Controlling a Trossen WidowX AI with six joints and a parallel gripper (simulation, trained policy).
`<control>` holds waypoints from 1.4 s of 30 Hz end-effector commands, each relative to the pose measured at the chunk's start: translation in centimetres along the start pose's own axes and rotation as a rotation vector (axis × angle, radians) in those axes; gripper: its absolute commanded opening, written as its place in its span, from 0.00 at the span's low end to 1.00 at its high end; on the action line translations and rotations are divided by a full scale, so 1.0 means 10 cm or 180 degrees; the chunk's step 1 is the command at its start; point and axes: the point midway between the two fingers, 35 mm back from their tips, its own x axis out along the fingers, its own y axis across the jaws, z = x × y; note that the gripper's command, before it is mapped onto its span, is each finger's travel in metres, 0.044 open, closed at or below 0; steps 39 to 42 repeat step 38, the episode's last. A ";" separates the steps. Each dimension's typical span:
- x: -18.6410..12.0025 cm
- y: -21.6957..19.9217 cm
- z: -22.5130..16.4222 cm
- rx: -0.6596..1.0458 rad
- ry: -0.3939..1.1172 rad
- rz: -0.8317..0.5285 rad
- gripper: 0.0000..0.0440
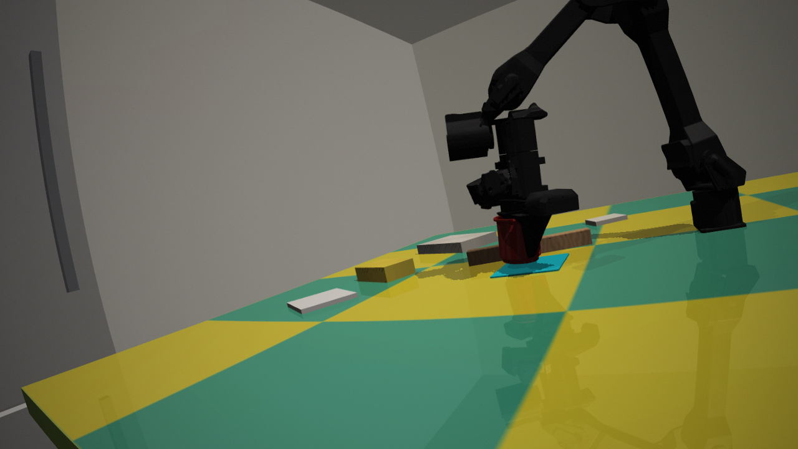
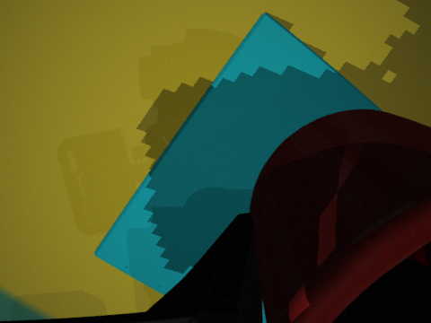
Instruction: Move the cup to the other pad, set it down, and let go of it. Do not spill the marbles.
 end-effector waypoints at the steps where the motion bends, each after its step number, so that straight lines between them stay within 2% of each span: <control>1: -0.02 -0.01 0.01 0.0050 -0.0066 -0.0012 0.09; 4: -0.04 -0.02 0.02 0.0076 -0.0123 -0.0010 0.14; 8: -0.12 -0.04 0.07 0.0110 -0.0273 -0.0011 0.30; 19: -0.31 -0.01 0.03 0.0129 -0.0490 0.0034 0.40; 33: -0.65 -0.02 0.01 0.0178 -0.0805 0.0011 0.59; 38: -0.81 -0.05 0.03 0.0184 -0.0944 -0.0044 0.71; 42: -0.81 -0.05 0.03 0.0184 -0.0944 -0.0044 0.71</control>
